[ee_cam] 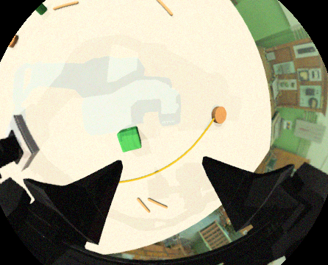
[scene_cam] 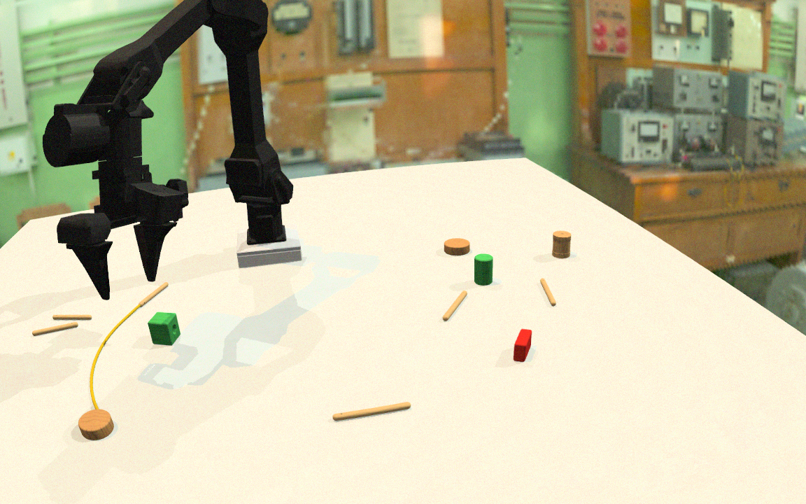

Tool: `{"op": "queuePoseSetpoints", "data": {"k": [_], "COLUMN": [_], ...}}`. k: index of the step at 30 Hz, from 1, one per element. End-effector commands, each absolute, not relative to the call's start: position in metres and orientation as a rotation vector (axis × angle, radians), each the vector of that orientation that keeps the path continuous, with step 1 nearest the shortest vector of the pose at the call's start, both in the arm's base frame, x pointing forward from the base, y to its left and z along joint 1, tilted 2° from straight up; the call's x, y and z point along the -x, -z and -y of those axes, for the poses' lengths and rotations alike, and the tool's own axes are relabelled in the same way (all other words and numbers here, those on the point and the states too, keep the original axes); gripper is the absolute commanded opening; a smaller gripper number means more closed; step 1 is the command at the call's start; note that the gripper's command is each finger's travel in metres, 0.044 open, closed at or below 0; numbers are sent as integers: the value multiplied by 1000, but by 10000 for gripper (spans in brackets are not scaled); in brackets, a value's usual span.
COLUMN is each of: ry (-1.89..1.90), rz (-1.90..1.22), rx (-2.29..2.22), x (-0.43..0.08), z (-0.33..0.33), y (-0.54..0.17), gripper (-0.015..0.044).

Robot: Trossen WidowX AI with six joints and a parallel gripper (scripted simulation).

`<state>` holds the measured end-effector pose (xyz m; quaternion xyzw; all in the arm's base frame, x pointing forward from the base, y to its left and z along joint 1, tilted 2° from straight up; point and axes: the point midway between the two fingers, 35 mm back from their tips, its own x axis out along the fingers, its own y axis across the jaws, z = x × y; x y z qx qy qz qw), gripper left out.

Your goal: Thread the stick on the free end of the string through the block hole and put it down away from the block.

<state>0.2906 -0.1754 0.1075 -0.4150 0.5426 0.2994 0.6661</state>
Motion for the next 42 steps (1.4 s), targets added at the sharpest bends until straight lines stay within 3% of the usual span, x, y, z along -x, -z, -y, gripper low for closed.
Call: {"op": "queuePoseSetpoints", "data": {"k": [1,14,22,32,42], "ry": [-801,-802,-803,-803,-803], "rz": [-1354,-1345,-1346,-1346,-1346], "rx": [834,836,835,835,835], "x": [-272,-272,-272,-272,-272], "z": [156,156,156,156,156], "y": [-81,-81,-81,-81,-81], "gripper": [440,440,244,244,0]}}
